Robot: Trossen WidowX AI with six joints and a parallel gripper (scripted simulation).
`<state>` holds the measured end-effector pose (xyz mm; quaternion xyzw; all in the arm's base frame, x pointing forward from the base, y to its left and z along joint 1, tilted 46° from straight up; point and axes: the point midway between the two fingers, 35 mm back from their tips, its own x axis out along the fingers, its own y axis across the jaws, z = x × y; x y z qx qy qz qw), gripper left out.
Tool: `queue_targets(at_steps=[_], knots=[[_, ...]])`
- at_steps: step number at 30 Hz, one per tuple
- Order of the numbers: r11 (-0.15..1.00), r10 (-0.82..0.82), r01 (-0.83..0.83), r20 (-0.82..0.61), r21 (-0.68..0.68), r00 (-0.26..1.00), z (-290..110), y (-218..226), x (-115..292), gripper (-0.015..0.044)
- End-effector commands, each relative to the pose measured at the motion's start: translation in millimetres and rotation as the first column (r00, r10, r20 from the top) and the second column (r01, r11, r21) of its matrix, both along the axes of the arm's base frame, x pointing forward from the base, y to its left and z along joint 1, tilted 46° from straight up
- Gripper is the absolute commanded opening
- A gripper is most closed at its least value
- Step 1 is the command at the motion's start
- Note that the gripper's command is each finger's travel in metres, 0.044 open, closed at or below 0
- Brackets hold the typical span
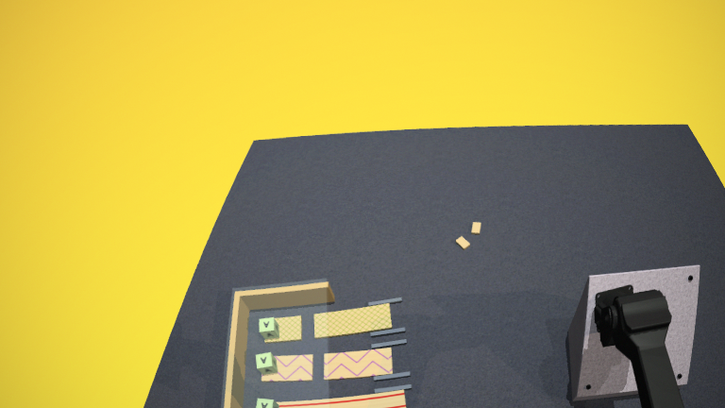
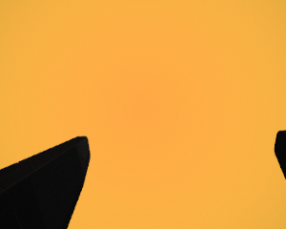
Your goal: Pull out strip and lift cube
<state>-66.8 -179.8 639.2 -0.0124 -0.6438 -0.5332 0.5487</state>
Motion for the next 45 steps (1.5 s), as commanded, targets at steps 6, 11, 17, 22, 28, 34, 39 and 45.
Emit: queue_targets(at_steps=[6, 11, 17, 22, 28, 34, 39, 45], knots=[[0.922, 0.288, -0.219, -0.188, 0.319, 0.939, -81.8, -109.8, 75.3, 0.0400], [0.820, 0.480, -0.326, -0.255, 0.471, 0.839, -138.0, -148.8, 132.1, 0.0400], [0.655, 0.697, -0.416, -0.292, 0.630, 0.655, -213.1, -168.9, 204.8, 0.0400], [0.495, 0.843, -0.453, -0.285, 0.742, 0.456, -279.5, -163.6, 262.2, 0.0400], [0.288, 0.957, -0.451, -0.230, 0.845, 0.179, -359.3, -132.2, 321.5, 0.0400], [0.079, 0.985, -0.401, -0.134, 0.913, -0.112, -434.9, -78.0, 363.6, 0.0400], [-0.097, 0.935, -0.322, -0.025, 0.942, -0.355, -493.9, -17.0, 382.5, 0.0400], [-0.295, 0.783, -0.185, 0.126, 0.937, -0.610, -553.9, 67.4, 380.4, 0.0400]])
